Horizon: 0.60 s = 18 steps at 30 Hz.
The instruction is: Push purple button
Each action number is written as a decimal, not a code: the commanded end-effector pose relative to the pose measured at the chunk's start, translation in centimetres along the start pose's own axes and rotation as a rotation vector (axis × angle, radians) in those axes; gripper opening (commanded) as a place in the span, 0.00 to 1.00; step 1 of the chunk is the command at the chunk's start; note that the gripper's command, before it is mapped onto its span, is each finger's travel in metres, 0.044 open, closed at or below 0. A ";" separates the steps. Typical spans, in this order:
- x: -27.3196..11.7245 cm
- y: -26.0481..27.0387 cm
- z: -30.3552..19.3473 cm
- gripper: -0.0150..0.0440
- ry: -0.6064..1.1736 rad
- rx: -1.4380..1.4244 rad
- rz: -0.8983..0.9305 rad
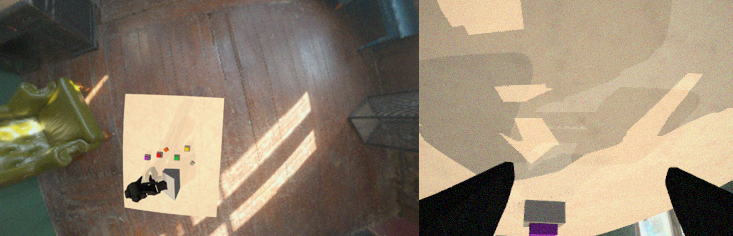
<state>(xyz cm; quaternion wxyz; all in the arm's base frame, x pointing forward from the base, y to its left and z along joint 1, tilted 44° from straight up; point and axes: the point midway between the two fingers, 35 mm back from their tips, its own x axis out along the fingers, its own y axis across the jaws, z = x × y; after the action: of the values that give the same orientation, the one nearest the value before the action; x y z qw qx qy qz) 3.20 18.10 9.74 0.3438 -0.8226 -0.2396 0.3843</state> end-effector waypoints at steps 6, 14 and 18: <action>1.2 1.2 -1.4 0.93 0.032 0.188 0.210; 2.3 3.3 -3.8 0.93 0.110 0.607 0.553; 2.4 4.1 -5.0 0.93 0.157 0.852 0.703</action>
<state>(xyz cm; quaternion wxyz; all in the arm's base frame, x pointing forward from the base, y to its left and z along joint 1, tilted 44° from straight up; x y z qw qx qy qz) 8.44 15.56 7.72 0.4783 -0.7206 0.1708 0.4720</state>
